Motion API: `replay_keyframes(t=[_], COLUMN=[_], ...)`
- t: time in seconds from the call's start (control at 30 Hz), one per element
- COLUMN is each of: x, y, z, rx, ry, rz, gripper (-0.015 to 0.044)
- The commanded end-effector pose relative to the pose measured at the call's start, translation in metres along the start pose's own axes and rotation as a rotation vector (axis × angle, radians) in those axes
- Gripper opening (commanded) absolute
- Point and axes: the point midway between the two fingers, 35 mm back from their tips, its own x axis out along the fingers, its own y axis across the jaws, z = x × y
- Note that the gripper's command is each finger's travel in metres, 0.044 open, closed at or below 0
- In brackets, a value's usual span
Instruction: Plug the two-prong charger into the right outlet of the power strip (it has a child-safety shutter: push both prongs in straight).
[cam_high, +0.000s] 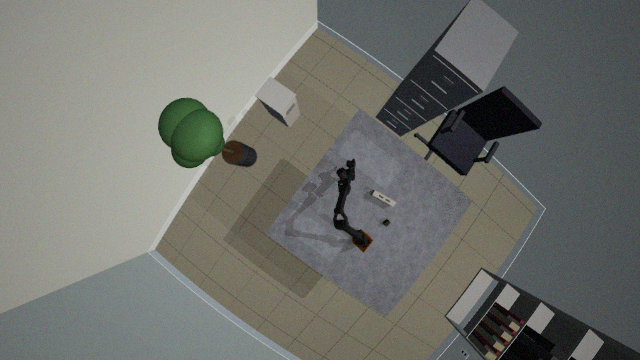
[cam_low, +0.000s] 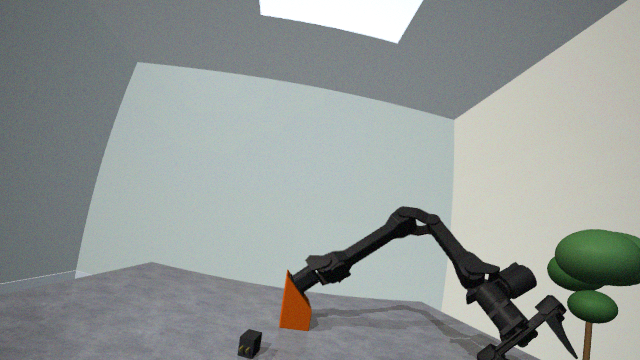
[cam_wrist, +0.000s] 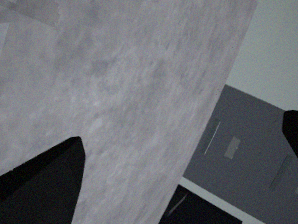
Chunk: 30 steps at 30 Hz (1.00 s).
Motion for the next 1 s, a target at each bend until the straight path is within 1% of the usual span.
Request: replay_keyframes(t=[0.0,0.5,0.97], x=[0.010,0.022,0.011], y=[0.015,0.045,0.082], z=[-0.027,-0.129,-0.219], rx=[0.028,0.160,0.339], ry=[0.051,0.232,0.393], rz=[0.059,0.206,0.346], gripper=[0.0440,0.0440,0.0440])
